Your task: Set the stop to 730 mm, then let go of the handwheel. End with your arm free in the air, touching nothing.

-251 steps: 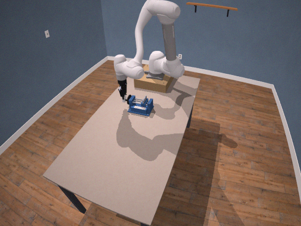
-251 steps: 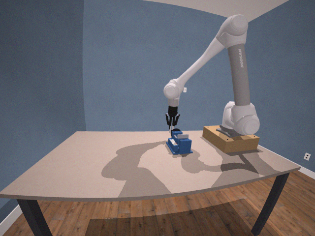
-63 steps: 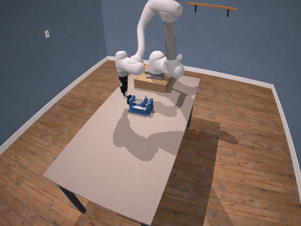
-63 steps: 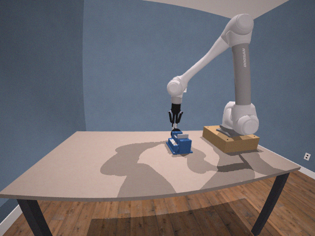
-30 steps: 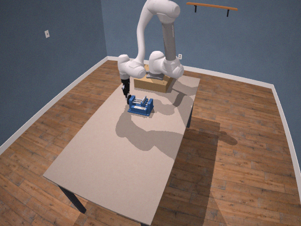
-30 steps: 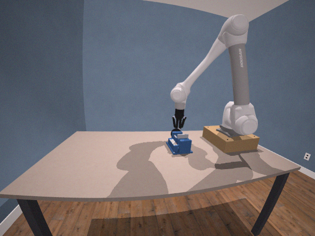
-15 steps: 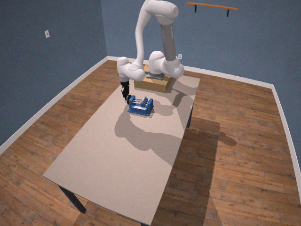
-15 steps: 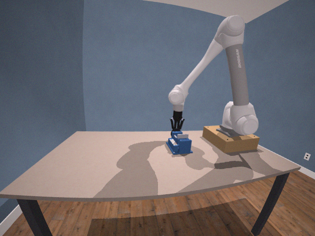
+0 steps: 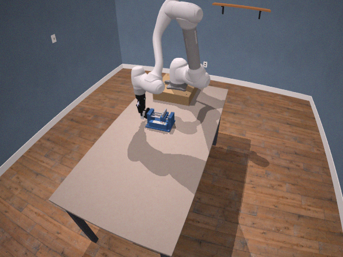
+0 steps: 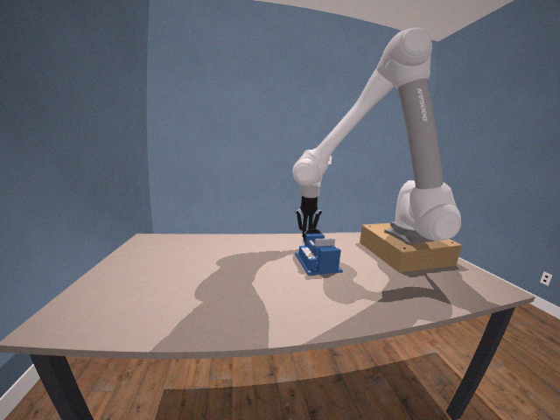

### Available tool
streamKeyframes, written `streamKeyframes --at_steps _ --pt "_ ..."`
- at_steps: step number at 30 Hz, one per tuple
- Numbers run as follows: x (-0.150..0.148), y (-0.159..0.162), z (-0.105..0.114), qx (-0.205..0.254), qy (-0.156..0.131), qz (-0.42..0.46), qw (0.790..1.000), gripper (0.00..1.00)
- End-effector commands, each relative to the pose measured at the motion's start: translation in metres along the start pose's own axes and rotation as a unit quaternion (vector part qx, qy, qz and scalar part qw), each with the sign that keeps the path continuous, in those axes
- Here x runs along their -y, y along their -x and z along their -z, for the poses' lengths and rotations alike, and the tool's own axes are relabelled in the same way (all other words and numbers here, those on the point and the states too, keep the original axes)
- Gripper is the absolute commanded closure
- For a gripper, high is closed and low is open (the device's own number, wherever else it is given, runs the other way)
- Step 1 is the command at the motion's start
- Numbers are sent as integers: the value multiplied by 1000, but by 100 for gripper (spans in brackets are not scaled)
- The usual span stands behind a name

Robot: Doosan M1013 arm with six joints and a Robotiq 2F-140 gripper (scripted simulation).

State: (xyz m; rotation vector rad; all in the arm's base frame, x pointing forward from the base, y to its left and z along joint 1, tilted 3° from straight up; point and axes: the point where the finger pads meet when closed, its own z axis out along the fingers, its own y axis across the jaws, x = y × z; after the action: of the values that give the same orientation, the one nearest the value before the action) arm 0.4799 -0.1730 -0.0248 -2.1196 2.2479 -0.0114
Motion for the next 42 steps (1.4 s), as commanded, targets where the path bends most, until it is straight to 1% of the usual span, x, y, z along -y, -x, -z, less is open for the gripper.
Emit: streamKeyframes --at_steps 1,8,12,25,29,36,42 --pt "9 0 10 0 0 0 1000 96" --pt "14 0 28 0 0 0 1000 96" --pt "13 0 33 0 0 0 1000 96" --pt "0 0 53 0 0 0 1000 96" --pt "-4 0 55 0 0 0 1000 96" --pt "-20 0 59 0 0 0 1000 96" --pt "-37 0 53 0 0 0 1000 96"
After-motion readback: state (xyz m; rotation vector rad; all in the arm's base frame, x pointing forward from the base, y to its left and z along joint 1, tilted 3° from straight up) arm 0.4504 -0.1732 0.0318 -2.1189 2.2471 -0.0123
